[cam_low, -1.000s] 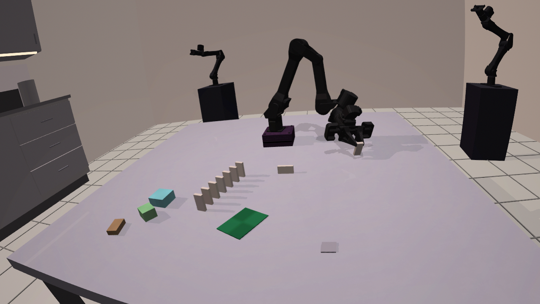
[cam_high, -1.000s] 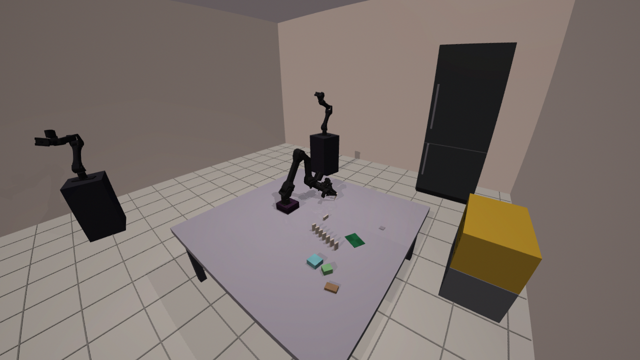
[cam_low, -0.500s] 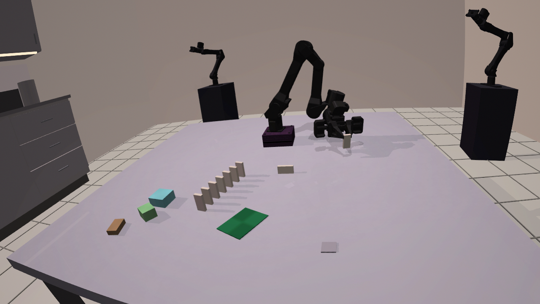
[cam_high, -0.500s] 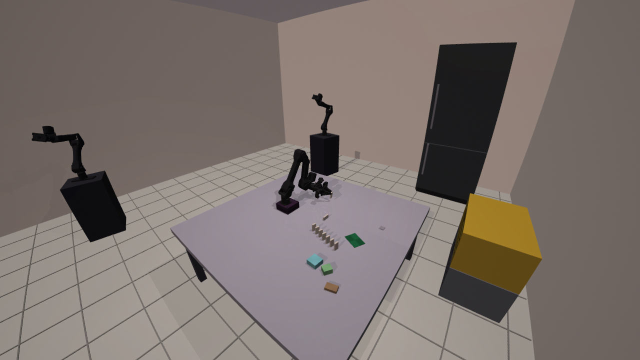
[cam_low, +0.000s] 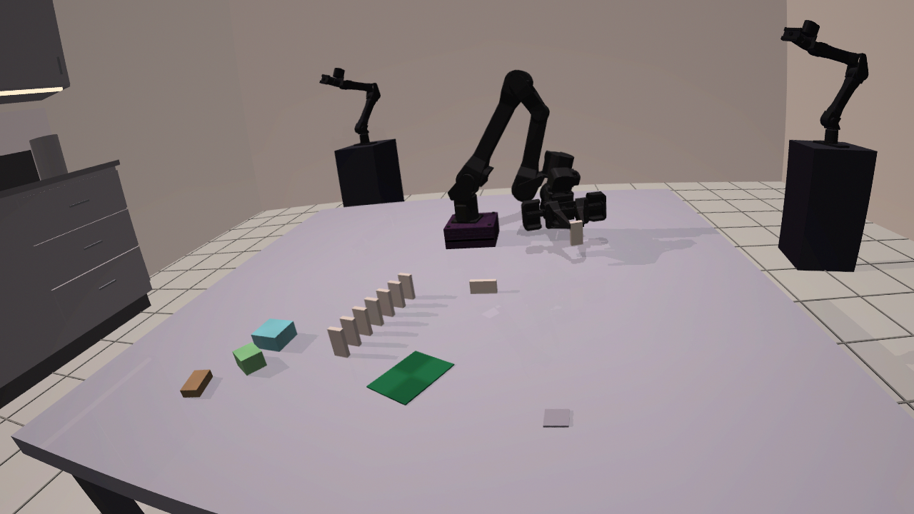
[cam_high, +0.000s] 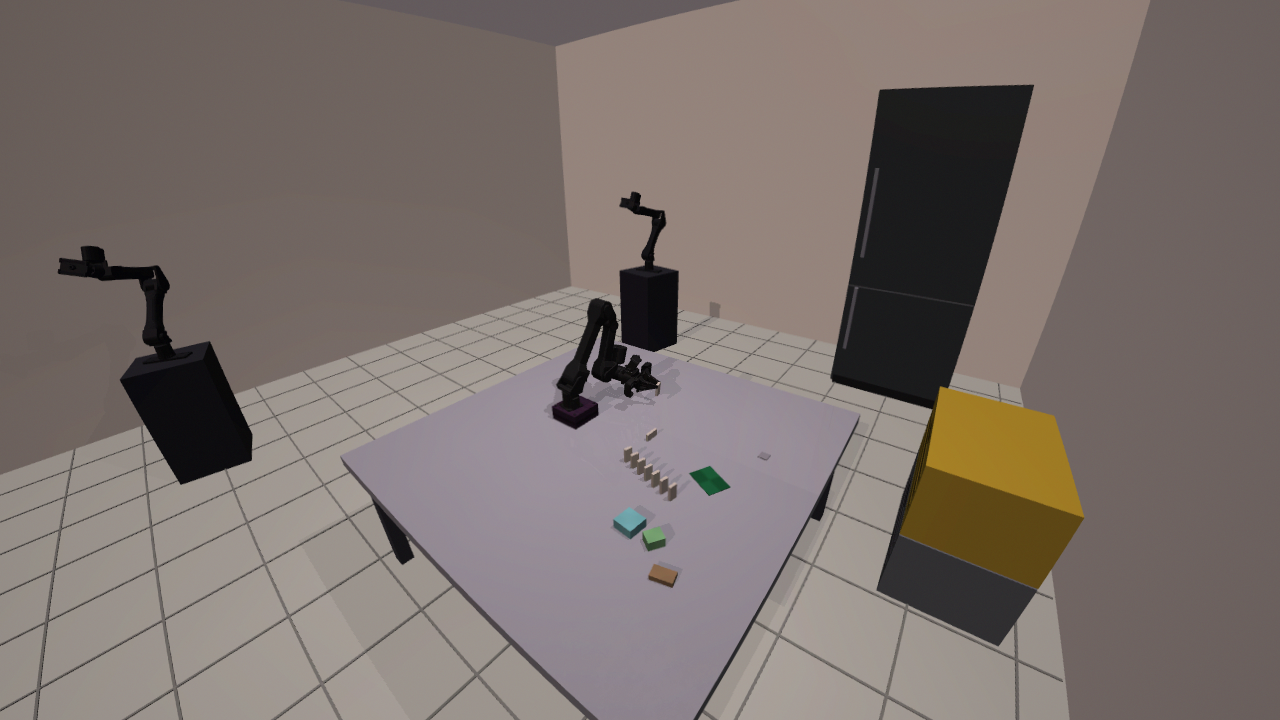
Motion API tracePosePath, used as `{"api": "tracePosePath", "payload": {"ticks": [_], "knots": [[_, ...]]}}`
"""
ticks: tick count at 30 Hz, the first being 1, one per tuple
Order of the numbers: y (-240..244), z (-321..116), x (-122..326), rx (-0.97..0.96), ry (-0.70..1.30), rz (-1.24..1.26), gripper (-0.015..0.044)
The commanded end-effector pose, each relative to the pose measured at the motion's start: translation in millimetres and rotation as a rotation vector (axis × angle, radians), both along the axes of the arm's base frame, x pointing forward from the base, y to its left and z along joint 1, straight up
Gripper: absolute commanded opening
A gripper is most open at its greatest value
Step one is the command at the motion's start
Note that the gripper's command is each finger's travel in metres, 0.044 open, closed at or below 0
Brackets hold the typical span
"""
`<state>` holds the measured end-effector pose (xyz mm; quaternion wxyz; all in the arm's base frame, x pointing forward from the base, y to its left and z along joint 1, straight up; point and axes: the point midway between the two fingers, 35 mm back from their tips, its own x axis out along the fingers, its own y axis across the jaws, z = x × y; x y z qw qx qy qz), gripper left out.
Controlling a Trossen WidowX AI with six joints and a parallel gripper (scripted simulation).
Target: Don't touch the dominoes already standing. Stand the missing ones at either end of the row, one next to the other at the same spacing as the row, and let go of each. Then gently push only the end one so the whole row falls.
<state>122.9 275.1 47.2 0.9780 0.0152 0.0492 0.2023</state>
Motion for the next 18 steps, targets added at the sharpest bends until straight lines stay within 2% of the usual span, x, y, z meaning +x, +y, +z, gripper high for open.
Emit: {"api": "tracePosePath", "payload": {"ticks": [1,8,18], "knots": [[-1.1,0.3,0.1,-0.003,-0.004,-0.004,0.0107],[-0.7,-1.6,0.4,-0.004,-0.002,-0.005,0.0107],[2.2,-32.8,6.2,-0.020,0.031,-0.023,0.0107]]}}
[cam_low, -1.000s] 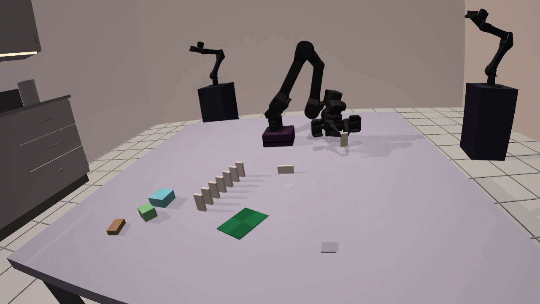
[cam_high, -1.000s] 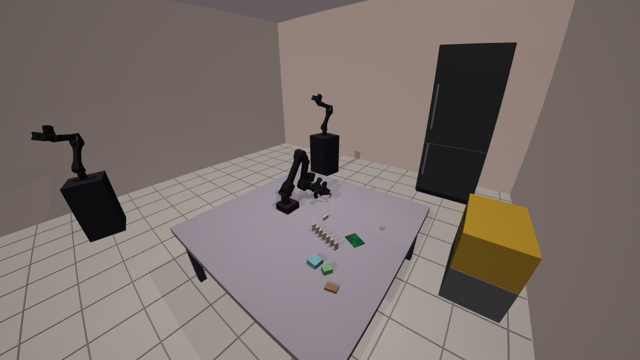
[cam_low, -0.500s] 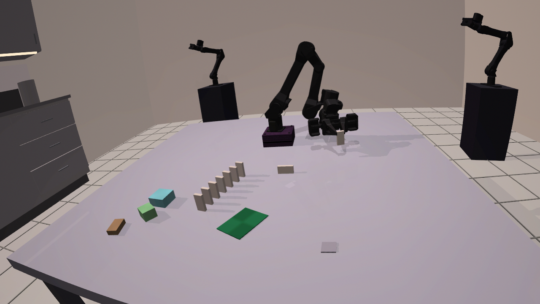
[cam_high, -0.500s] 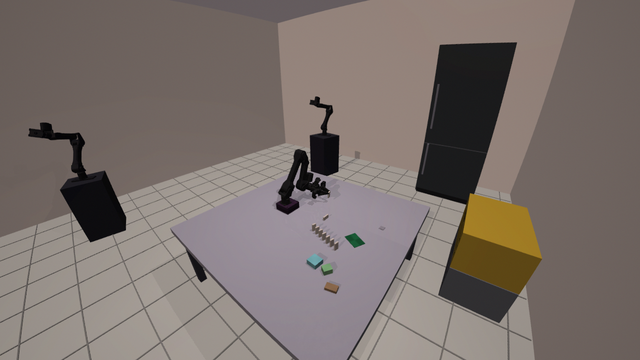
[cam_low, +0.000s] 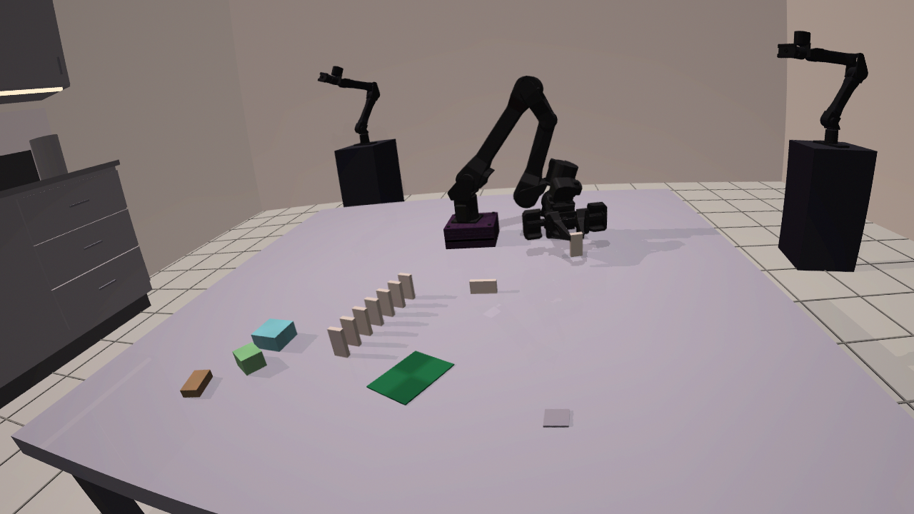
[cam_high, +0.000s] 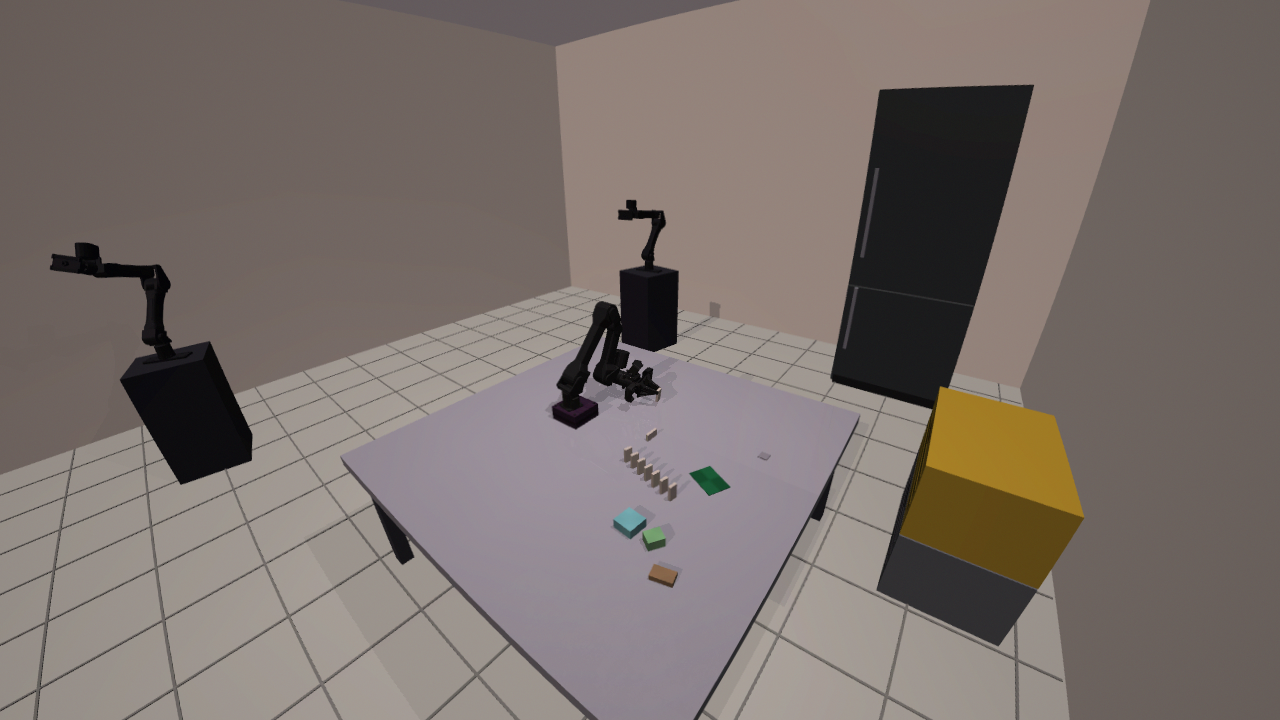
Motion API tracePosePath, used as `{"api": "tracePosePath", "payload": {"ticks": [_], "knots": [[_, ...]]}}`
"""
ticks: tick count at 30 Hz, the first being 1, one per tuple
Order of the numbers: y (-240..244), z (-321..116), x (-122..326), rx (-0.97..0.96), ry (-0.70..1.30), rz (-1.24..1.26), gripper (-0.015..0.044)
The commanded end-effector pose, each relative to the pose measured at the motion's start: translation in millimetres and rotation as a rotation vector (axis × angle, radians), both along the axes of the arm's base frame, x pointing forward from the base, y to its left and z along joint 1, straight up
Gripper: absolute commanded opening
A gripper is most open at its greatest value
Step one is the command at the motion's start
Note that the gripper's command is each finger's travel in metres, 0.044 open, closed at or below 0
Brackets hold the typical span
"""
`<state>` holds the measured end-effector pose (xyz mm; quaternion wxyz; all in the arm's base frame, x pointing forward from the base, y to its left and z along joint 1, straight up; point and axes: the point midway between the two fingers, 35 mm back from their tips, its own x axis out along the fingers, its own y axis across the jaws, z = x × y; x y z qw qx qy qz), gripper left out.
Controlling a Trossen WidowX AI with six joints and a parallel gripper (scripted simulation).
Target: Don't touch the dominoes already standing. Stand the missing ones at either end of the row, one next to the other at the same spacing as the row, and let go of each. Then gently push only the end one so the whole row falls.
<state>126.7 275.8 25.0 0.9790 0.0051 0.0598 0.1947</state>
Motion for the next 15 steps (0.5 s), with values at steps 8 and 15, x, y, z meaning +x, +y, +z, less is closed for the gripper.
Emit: {"api": "tracePosePath", "payload": {"ticks": [8,15], "knots": [[1.6,-18.7,3.8,0.001,0.022,-0.014,0.0107],[1.6,-18.7,3.8,0.001,0.022,-0.014,0.0133]]}}
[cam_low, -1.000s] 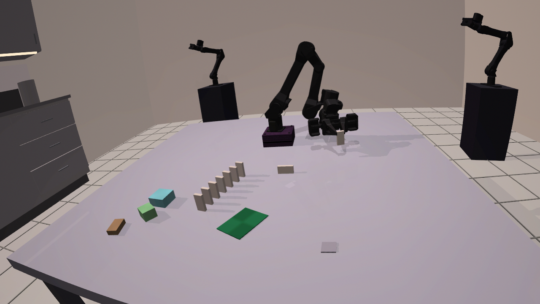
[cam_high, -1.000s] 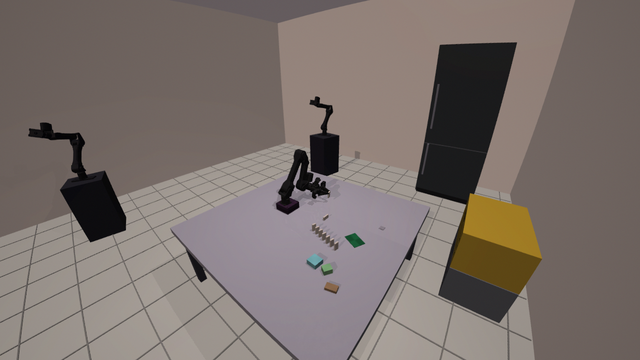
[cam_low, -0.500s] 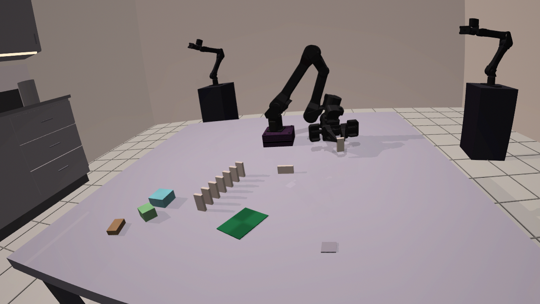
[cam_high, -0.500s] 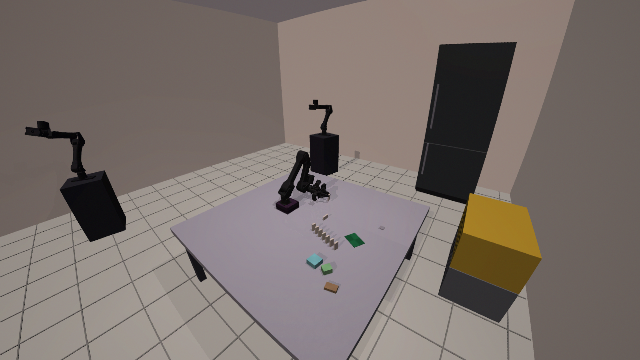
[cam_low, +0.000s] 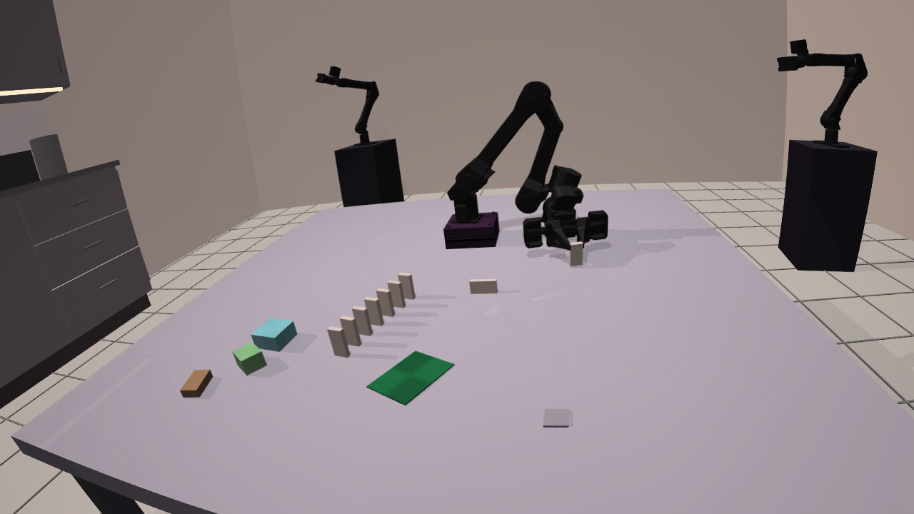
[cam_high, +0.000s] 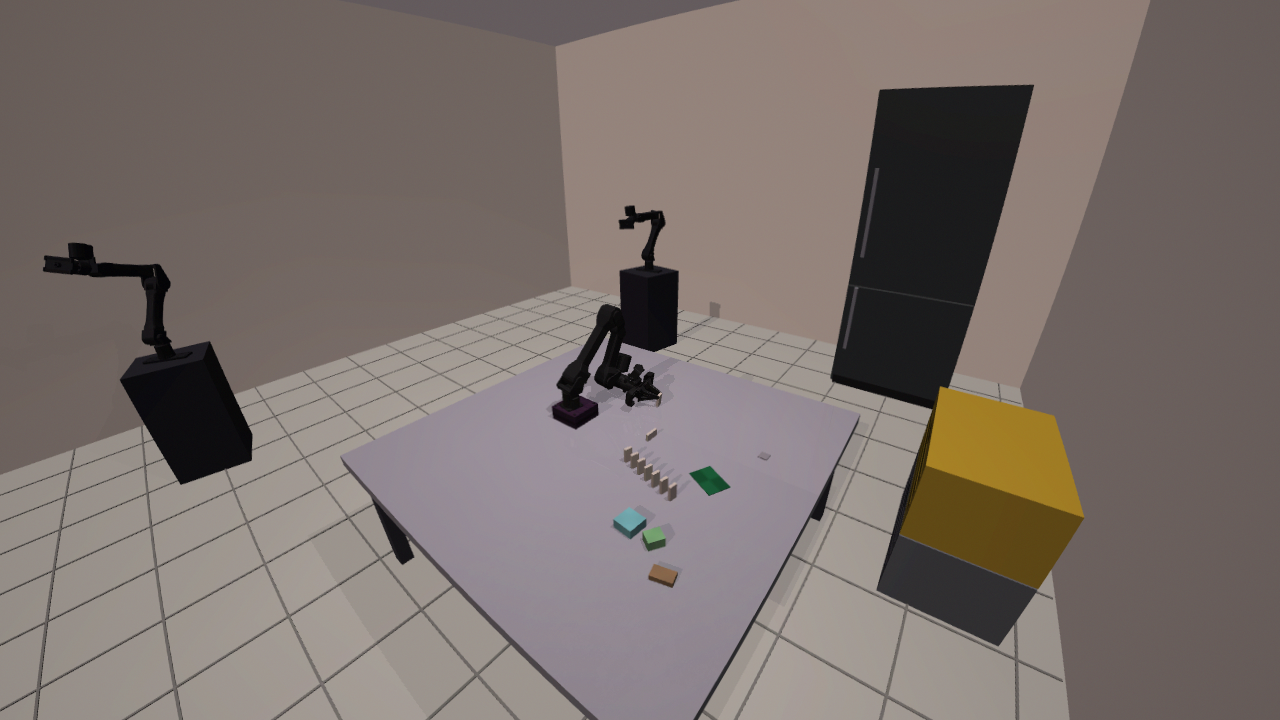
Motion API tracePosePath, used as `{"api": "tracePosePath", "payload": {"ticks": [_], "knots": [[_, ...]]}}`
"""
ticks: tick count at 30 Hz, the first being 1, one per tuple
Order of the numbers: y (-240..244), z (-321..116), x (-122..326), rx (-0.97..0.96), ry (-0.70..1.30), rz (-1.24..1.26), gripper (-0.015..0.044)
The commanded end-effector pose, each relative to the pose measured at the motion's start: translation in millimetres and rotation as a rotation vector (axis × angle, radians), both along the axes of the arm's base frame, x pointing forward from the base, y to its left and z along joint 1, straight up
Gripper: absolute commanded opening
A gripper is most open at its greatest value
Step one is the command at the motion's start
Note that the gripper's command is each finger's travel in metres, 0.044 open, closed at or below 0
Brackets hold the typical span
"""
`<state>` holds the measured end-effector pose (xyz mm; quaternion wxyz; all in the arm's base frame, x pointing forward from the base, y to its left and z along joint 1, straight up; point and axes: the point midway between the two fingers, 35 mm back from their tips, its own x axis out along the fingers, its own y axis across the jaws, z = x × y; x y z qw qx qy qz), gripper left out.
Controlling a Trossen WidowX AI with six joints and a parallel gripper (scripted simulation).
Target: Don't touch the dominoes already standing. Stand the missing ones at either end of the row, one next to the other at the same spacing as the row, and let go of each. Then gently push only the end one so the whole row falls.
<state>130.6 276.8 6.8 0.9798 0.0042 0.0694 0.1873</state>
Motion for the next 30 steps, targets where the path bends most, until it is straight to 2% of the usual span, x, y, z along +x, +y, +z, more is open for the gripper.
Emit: {"api": "tracePosePath", "payload": {"ticks": [1,12,16,23,26,30], "knots": [[0.5,-0.5,0.0,0.007,0.004,0.001,0.0160],[0.5,-0.5,0.0,0.007,0.004,0.001,0.0440],[1.2,3.6,0.0,0.007,0.003,0.001,0.0440],[0.5,45.9,-0.1,0.002,0.001,0.000,0.0440],[-0.2,49.7,-0.1,0.002,0.001,0.000,0.0440],[16.8,53.1,23.8,-0.042,0.021,-0.019,0.0440]]}}
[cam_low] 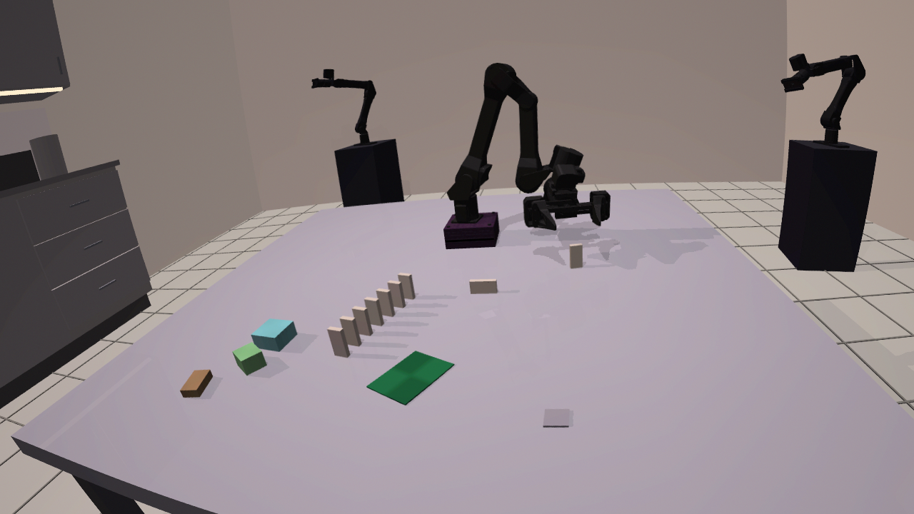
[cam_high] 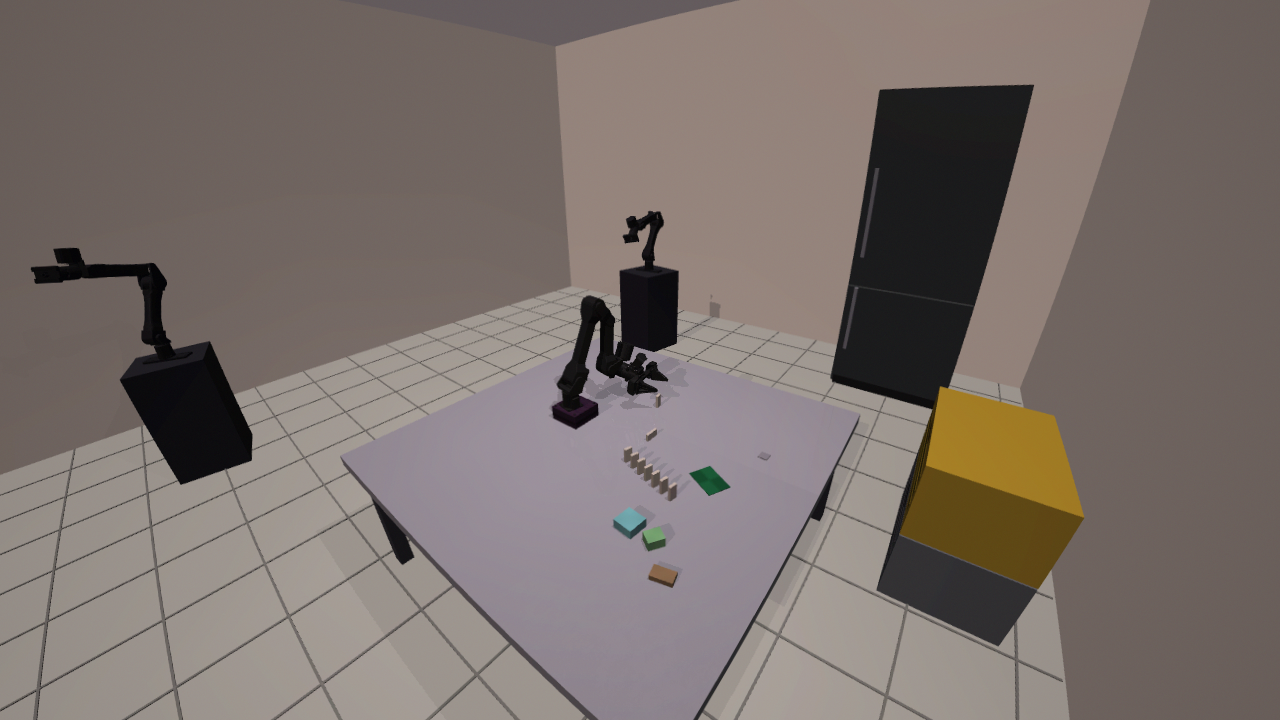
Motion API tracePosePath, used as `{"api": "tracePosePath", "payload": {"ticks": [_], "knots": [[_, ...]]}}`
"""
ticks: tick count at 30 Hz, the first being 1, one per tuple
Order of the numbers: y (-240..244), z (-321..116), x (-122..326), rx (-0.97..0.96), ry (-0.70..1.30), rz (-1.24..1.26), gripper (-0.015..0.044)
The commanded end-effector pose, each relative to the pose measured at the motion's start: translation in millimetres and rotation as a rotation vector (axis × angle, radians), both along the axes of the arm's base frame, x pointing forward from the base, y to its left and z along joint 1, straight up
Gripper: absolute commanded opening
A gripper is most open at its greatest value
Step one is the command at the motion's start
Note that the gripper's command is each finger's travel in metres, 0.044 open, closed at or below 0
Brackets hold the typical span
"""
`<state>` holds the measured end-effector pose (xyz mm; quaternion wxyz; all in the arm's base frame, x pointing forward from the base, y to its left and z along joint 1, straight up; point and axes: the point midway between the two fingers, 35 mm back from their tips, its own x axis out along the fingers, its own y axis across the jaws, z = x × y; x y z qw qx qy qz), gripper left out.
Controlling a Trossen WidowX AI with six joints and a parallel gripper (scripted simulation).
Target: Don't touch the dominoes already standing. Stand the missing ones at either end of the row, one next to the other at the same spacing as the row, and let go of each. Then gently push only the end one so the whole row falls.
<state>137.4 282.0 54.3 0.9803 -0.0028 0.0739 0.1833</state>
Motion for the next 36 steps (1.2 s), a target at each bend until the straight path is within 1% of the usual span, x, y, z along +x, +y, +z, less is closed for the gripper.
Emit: {"api": "tracePosePath", "payload": {"ticks": [1,7,11,15,17,24,27,30,36], "knots": [[19.2,2.3,19.3,-0.051,0.035,0.005,0.0440],[55.0,-15.1,33.7,-0.199,0.198,0.092,0.0440],[68.6,-23.6,43.4,-0.316,0.394,0.138,0.0440],[64.8,-21.5,46.7,-0.409,0.631,0.152,0.0440],[67.9,-10.4,49.0,-0.392,0.729,0.161,0.0440],[45.9,7.1,40.7,-0.448,0.978,0.129,0.0440],[37.8,23.3,36.2,-0.437,1.099,0.114,0.0440],[20.5,31.9,26.7,-0.477,1.203,0.077,0.0440],[4.6,42.5,17.0,-0.507,1.301,0.039,0.0440]]}}
